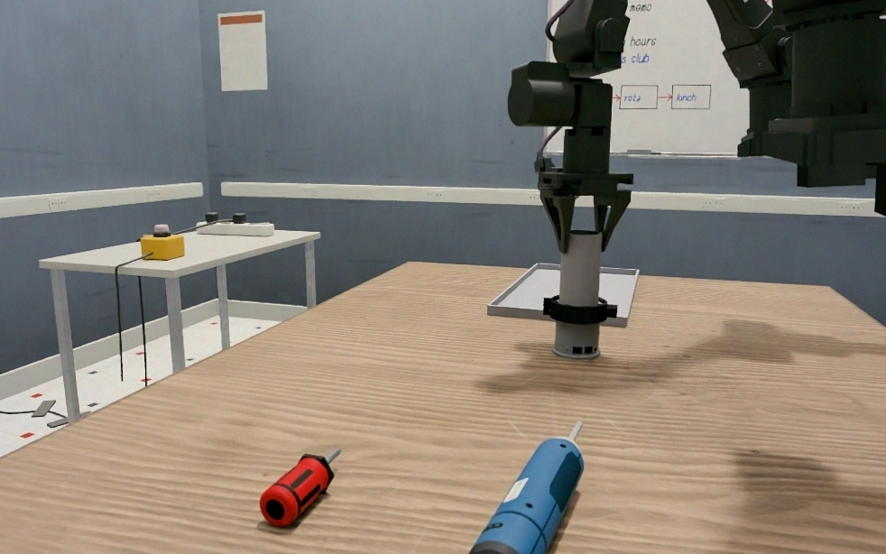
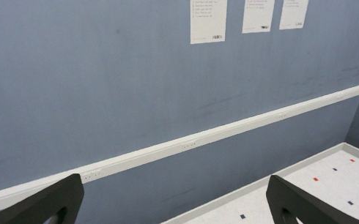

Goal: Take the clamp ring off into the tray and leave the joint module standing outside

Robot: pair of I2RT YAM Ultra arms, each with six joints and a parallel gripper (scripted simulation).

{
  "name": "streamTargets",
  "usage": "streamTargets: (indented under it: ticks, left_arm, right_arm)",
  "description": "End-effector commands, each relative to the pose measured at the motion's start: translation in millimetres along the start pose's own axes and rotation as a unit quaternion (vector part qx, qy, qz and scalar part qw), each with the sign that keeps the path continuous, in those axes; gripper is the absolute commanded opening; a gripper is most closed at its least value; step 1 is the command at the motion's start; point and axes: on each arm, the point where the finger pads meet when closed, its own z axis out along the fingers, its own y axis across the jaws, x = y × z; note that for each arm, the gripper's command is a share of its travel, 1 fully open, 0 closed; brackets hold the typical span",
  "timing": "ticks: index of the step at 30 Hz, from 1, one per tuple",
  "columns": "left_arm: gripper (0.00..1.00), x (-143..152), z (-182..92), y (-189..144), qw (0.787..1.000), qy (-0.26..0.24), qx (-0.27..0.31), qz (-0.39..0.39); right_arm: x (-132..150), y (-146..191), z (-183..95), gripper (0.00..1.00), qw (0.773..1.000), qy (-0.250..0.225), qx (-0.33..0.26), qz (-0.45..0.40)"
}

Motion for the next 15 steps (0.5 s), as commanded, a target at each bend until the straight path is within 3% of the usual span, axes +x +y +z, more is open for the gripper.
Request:
streamTargets:
  ticks: [1, 15]
  left_arm:
    - [1.0, -9.0, -3.1, 3.6, 1.0, 0.002, -0.007, -0.006]
    - [1.0, -9.0, -3.1, 3.6, 1.0, 0.002, -0.007, -0.006]
  right_arm:
    - [5.0, 3.1, -4.1, 0.48, 1.0, 0.001, -0.005, -0.004]
    - [1.7, 5.0, -3.5, 0.48, 1.0, 0.001, -0.007, -0.001]
